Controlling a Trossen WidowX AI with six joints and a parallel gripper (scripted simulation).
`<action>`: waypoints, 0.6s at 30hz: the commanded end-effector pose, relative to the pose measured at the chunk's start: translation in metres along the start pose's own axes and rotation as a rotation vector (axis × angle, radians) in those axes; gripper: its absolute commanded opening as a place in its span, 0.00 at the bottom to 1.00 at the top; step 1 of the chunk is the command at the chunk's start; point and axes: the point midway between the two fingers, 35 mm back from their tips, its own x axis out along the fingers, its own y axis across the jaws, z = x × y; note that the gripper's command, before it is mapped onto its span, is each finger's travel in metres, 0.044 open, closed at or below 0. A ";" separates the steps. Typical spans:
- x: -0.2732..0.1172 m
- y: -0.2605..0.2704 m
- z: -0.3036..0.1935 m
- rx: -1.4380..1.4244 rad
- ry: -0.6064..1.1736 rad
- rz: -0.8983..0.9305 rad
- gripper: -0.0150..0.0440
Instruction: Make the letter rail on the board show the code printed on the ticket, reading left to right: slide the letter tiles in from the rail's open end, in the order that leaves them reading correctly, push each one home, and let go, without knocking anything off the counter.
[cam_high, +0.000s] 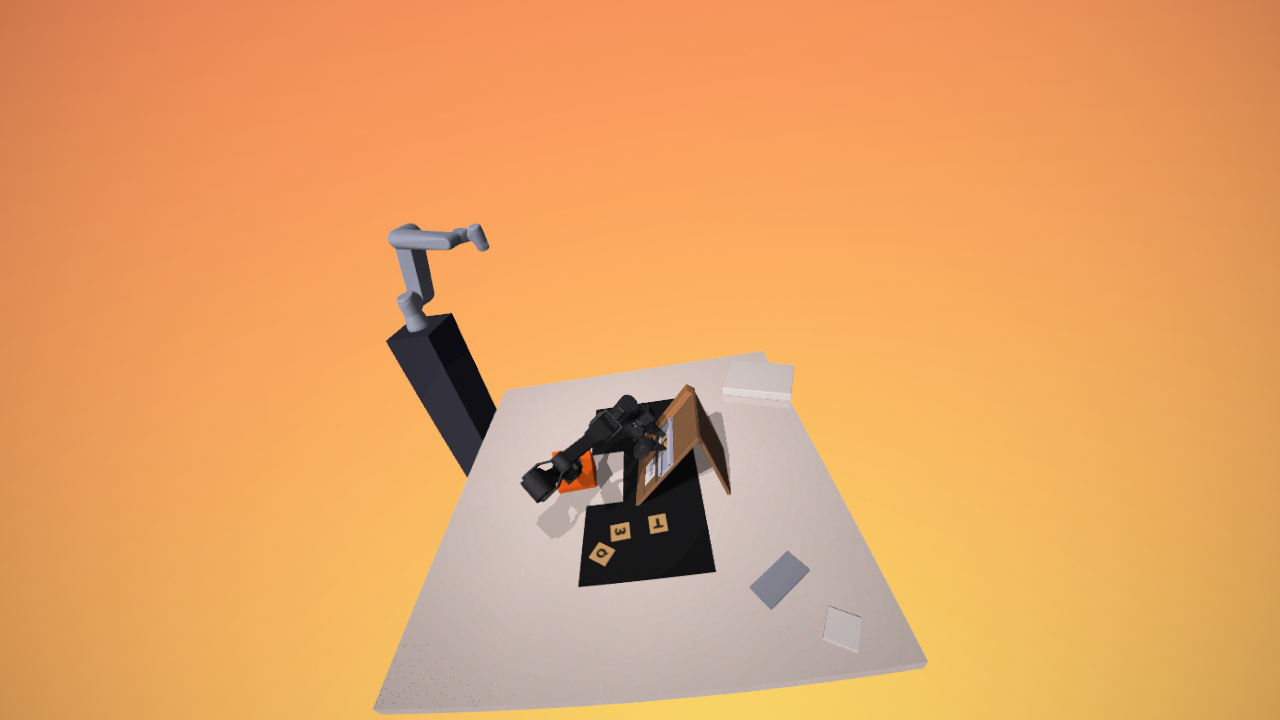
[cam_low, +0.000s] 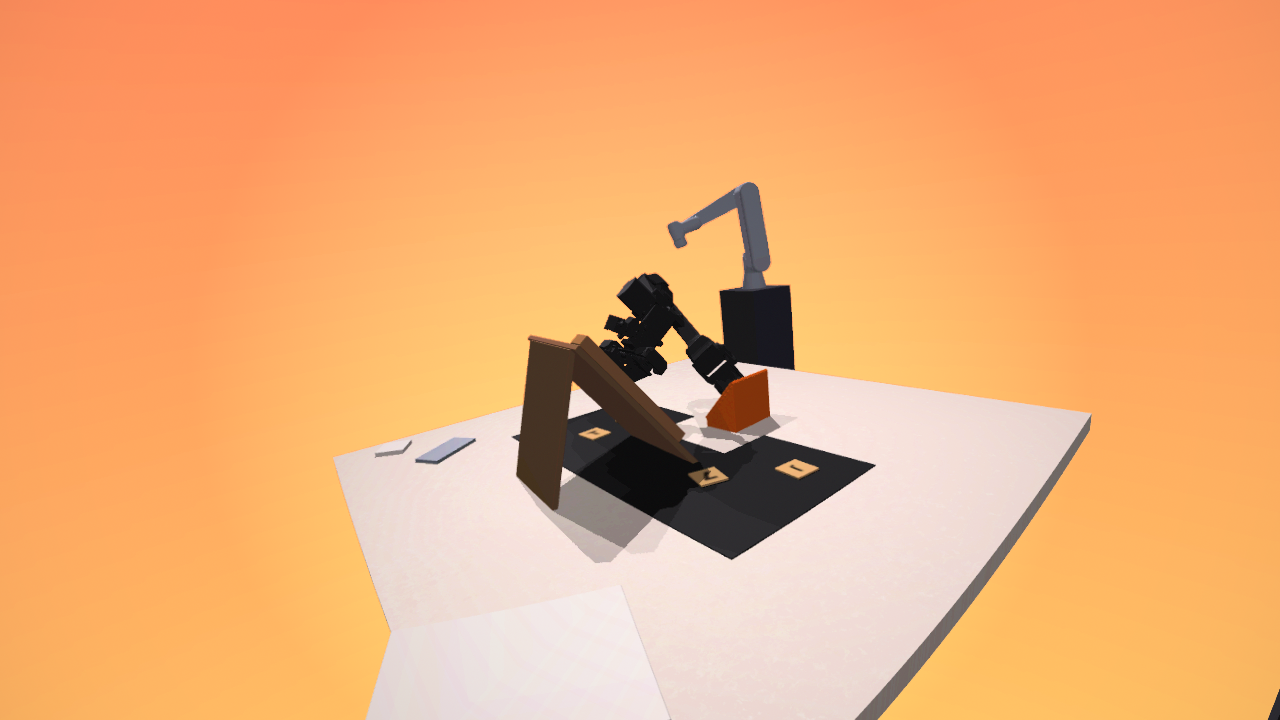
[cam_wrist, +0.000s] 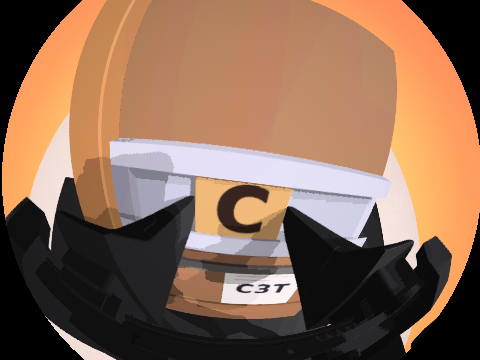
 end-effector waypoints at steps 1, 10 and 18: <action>-0.001 0.002 0.001 0.008 -0.003 -0.003 0.25; -0.001 0.007 0.001 0.008 -0.003 -0.003 0.25; -0.001 0.011 0.001 0.008 -0.003 -0.003 0.25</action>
